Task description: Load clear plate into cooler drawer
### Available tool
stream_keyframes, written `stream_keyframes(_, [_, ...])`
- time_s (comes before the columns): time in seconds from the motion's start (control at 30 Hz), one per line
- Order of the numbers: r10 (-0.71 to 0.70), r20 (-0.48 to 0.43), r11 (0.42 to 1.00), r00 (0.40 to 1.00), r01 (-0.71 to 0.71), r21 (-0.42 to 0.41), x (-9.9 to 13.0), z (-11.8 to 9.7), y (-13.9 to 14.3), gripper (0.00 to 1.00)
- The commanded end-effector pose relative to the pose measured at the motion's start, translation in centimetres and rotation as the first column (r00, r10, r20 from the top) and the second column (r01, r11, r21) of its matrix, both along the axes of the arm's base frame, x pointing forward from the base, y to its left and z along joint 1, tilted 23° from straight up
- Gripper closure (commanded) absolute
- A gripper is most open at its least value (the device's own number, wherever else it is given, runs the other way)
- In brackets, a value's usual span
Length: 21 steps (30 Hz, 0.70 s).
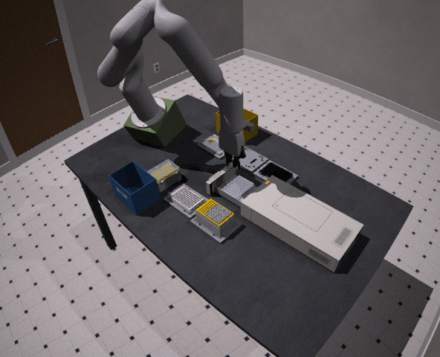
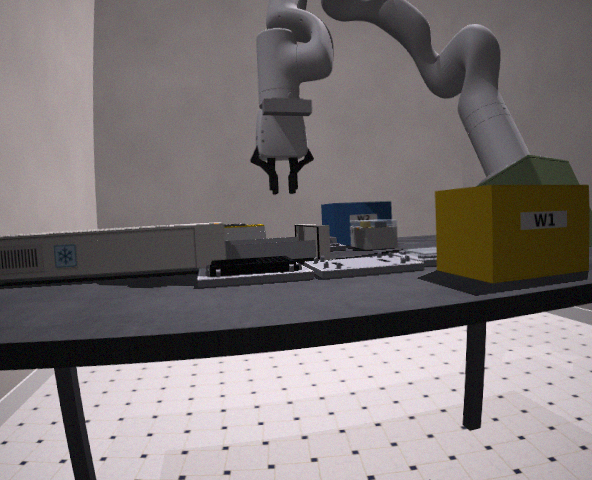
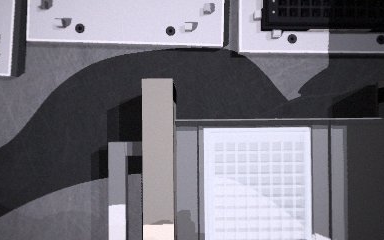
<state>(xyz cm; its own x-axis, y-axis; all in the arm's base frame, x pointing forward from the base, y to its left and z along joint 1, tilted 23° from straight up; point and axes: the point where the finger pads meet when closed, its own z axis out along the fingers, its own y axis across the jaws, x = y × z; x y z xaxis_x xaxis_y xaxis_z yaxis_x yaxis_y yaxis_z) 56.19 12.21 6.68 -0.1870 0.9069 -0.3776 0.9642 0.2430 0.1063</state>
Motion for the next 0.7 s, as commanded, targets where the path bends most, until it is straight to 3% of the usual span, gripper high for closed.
stream_keyframes(0.0, [0.001, 0.007, 1.000, 1.000, -0.001, 0.000, -2.3, -0.5, -0.7, 1.00])
stream_keyframes(0.67, [0.001, 0.006, 1.000, 1.000, -0.001, 0.000, -10.7, -2.8, -3.4, 1.00])
